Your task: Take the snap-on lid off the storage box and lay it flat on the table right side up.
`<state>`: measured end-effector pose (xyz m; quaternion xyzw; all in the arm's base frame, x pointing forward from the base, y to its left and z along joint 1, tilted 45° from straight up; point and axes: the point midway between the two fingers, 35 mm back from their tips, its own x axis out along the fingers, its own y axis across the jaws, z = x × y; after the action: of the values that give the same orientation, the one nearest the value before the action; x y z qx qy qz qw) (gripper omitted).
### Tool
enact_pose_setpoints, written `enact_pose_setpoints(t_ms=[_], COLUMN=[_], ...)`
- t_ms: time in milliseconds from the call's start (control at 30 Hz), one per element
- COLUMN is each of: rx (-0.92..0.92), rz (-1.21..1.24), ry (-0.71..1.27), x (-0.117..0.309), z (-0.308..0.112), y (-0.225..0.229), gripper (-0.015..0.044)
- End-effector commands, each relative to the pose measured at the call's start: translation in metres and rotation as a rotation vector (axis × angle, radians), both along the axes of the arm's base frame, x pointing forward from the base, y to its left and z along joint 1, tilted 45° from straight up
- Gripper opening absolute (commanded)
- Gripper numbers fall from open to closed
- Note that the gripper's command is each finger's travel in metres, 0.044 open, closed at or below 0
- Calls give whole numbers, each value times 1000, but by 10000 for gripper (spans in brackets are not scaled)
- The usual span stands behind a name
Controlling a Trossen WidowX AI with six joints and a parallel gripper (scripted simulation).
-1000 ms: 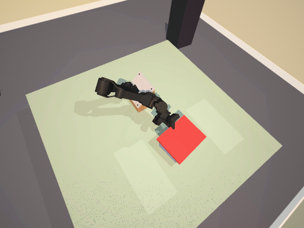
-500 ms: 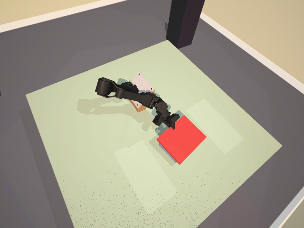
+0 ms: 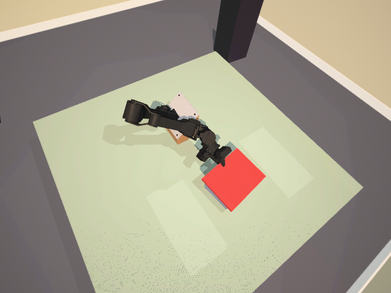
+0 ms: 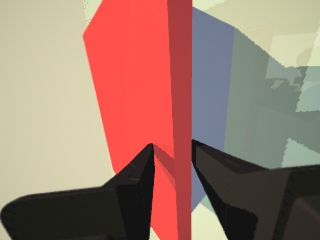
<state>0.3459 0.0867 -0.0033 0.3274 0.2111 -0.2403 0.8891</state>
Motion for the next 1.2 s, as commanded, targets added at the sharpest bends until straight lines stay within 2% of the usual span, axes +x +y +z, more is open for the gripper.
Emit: enact_pose_setpoints(t_ms=[0, 1167], rx=[-1, 0], rz=[3, 3], ry=[2, 1], x=[1, 2], z=[0, 14], y=[0, 15], gripper=[0, 0])
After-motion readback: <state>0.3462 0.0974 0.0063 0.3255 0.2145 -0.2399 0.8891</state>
